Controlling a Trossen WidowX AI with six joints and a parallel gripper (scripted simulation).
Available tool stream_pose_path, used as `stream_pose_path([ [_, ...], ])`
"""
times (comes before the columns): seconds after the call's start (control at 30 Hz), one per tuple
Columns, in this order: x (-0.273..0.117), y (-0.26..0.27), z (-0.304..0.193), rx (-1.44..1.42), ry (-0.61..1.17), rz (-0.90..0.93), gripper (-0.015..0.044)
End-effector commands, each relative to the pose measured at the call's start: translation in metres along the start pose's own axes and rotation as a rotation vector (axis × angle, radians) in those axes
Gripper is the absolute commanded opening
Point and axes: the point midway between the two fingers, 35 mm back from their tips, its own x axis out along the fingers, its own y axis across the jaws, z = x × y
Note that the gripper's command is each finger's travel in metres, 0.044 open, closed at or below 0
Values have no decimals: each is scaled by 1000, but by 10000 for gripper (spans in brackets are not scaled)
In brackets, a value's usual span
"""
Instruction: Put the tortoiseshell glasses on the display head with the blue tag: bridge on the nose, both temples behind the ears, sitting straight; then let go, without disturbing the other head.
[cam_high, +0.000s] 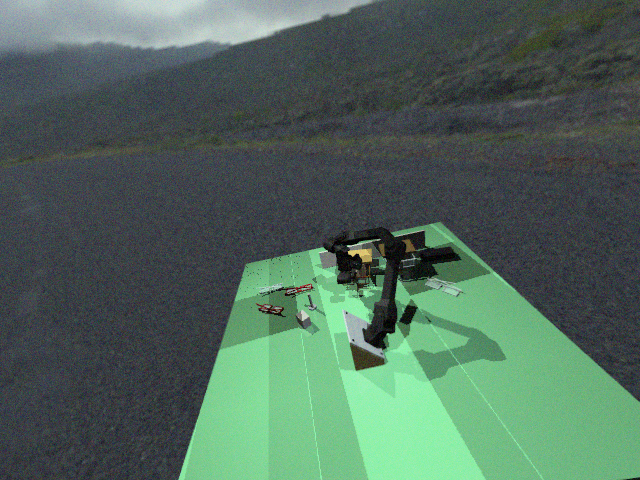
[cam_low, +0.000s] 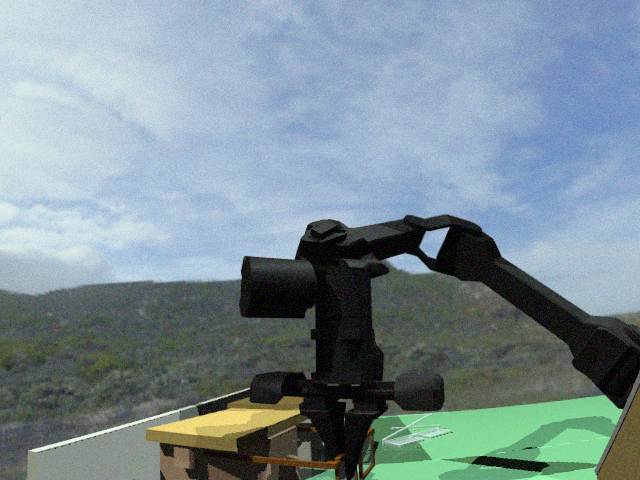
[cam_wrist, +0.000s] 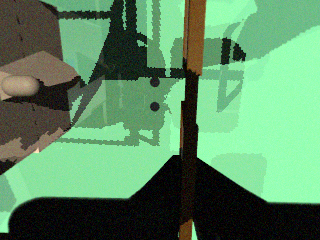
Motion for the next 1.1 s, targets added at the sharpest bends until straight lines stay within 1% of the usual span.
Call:
stream_pose_path([
  [0.0,0,8,1,-3,-3,5,0],
  [1.07,1,54,1,-1,-3,6,0],
])
